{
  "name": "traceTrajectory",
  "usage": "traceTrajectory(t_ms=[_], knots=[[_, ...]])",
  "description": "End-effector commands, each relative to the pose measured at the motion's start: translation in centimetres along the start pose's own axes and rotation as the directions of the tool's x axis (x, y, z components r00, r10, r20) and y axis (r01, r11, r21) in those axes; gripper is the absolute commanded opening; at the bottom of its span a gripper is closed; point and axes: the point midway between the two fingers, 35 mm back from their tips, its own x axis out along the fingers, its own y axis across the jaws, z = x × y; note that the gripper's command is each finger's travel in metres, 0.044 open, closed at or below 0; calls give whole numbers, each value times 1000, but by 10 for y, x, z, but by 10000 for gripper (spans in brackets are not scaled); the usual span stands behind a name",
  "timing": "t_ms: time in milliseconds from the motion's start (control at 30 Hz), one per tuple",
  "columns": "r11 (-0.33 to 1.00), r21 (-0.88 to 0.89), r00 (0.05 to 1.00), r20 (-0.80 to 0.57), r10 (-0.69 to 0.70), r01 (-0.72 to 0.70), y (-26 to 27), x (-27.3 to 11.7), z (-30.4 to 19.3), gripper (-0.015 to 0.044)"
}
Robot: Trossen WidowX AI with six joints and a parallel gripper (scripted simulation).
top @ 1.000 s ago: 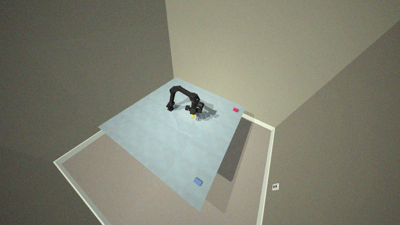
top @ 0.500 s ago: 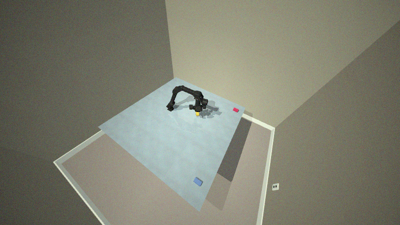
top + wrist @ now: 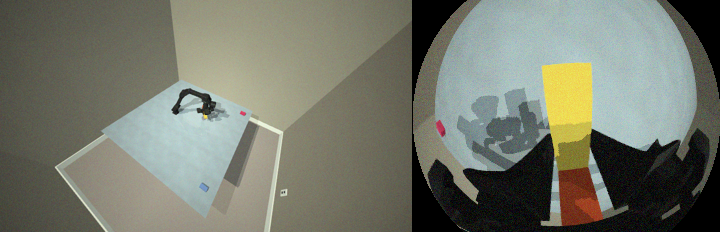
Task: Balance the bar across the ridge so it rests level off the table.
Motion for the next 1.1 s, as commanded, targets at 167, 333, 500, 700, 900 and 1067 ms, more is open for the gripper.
traceTrajectory(t_ms=[167, 333, 500, 700, 900, 1067], knots=[[1000, -9, 1000, -1, -1, 1, 2, 14, 0, 0], [1000, -11, 1000, -1, -1, 1, 2, 22, 0, 0], [1000, -12, 1000, -1, -1, 1, 2, 30, 0, 0], [1000, -13, 1000, -1, -1, 1, 2, 36, -1, 0], [1000, -13, 1000, -1, -1, 1, 2, 36, -1, 0], [1000, -13, 1000, -1, -1, 1, 2, 36, -1, 0]])
